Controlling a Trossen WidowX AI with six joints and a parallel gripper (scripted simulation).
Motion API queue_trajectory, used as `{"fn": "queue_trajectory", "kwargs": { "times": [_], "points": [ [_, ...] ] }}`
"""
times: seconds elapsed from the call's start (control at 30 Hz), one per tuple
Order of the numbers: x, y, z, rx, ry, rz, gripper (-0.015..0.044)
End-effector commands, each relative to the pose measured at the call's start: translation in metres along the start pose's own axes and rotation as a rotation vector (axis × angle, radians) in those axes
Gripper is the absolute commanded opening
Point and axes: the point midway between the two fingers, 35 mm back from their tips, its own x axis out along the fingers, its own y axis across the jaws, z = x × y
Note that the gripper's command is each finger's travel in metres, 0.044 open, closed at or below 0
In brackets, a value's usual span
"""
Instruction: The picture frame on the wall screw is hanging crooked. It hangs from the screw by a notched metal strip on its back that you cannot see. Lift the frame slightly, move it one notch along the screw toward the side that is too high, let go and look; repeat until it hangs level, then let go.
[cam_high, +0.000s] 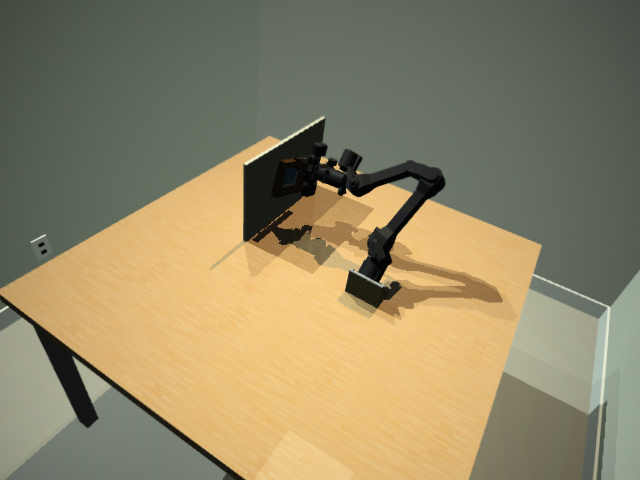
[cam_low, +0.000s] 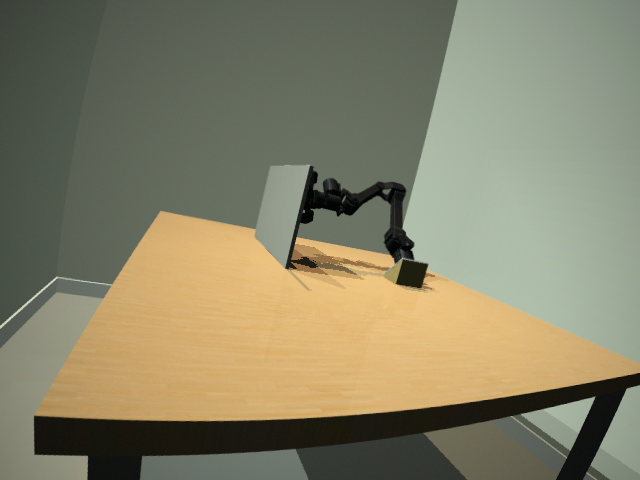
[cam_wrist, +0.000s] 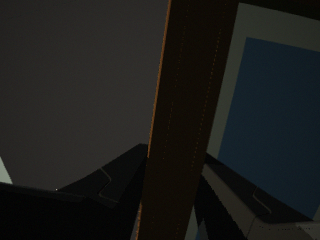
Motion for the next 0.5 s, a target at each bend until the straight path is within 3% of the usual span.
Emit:
{"fn": "queue_trajectory", "kwargs": {
  "times": [0.0, 0.47],
  "points": [
    [-0.0003, 0.0033, 0.0007, -0.003, -0.002, 0.011, 0.0],
    [-0.0003, 0.0018, -0.0008, -0.003, -0.002, 0.011, 0.0]
  ]
}}
